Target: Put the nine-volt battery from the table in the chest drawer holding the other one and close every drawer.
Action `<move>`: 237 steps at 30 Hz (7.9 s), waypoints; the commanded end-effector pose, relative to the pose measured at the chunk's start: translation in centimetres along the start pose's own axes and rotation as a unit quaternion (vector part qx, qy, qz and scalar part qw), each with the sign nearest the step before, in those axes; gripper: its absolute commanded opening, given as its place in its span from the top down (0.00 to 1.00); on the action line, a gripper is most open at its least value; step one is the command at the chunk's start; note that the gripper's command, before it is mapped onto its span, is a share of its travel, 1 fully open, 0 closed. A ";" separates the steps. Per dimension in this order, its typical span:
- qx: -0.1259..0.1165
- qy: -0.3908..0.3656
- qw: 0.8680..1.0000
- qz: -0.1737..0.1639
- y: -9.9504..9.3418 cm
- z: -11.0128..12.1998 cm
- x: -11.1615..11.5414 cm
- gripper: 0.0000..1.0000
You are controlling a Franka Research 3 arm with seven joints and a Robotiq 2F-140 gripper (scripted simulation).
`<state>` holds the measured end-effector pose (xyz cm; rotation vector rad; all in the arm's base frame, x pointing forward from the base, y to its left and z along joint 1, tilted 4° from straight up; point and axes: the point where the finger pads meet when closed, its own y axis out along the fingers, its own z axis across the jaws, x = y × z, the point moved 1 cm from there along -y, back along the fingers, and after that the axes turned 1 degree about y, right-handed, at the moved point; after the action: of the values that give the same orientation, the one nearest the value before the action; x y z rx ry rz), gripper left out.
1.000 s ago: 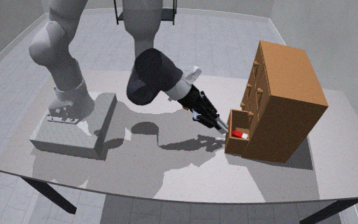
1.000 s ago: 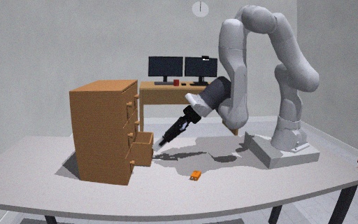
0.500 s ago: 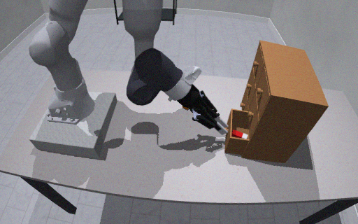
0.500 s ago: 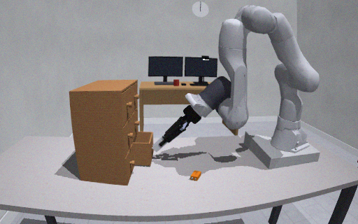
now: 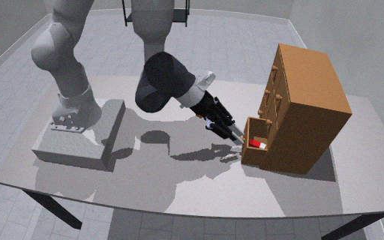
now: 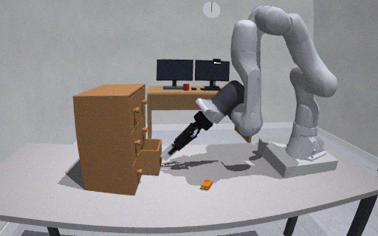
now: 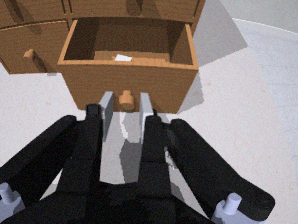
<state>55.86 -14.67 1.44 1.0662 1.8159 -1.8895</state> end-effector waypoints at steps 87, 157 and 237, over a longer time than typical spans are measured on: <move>0.001 -0.002 1.000 -0.003 -17.4 0.0 -3.2 0.80; 0.008 -0.001 0.924 -0.382 -31.3 -0.1 -3.8 0.80; -0.053 -0.039 0.974 -0.216 -11.0 -2.3 -13.2 0.00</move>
<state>54.18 -13.27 19.17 0.5301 2.3504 -2.1350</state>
